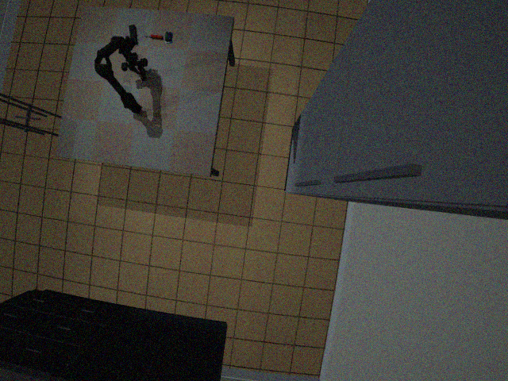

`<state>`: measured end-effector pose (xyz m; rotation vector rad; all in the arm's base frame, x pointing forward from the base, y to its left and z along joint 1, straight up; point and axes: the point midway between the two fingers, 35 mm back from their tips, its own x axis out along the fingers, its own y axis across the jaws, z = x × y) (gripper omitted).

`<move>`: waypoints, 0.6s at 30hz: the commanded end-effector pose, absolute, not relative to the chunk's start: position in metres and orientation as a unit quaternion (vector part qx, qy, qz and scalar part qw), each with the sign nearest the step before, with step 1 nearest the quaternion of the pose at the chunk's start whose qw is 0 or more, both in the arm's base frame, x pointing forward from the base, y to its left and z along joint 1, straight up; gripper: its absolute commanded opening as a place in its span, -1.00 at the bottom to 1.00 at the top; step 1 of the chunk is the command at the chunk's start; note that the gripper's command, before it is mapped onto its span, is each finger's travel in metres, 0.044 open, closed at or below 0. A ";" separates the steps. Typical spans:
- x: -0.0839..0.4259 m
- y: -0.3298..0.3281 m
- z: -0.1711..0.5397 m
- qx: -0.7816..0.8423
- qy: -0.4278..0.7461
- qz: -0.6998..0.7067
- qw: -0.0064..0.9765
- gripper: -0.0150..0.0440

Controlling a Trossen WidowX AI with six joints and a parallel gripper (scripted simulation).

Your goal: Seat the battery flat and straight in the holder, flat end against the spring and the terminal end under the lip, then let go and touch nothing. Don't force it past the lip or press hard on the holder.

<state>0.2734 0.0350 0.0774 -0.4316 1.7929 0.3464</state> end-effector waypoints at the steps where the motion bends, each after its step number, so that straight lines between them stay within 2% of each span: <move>1: 0.275 0.035 0.075 -0.187 0.780 0.144 0.580 -0.27; 18: 0.279 0.037 0.068 -0.192 0.814 0.132 0.532 -0.27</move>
